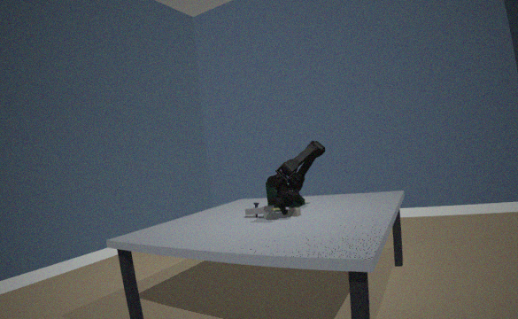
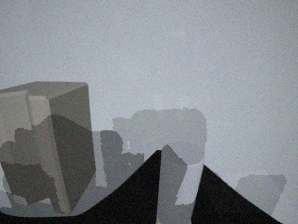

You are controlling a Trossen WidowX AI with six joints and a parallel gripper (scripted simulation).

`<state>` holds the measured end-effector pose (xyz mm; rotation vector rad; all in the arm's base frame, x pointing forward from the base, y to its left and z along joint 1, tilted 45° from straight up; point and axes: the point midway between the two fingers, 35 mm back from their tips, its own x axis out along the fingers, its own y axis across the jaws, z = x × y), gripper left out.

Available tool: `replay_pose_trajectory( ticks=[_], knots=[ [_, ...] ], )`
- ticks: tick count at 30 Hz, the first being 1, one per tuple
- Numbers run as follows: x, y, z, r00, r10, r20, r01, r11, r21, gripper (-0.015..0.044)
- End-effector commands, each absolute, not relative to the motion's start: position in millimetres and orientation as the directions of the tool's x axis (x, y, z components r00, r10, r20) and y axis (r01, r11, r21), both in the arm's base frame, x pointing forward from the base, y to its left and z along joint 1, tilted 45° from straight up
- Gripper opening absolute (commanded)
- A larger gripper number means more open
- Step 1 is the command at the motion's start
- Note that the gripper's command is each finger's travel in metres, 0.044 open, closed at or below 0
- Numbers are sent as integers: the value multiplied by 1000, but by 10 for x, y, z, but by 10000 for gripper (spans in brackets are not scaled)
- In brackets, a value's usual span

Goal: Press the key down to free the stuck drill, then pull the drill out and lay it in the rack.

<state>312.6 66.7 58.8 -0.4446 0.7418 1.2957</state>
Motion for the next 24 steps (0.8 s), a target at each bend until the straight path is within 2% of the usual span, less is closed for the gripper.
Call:
replay_pose_trajectory(
  ticks=[1,24],
  knots=[
    [3146,699,648,96,698,-709,-965,239,104,0],
    [3226,910,921,97,699,-708,-966,239,103,0]
  ],
)
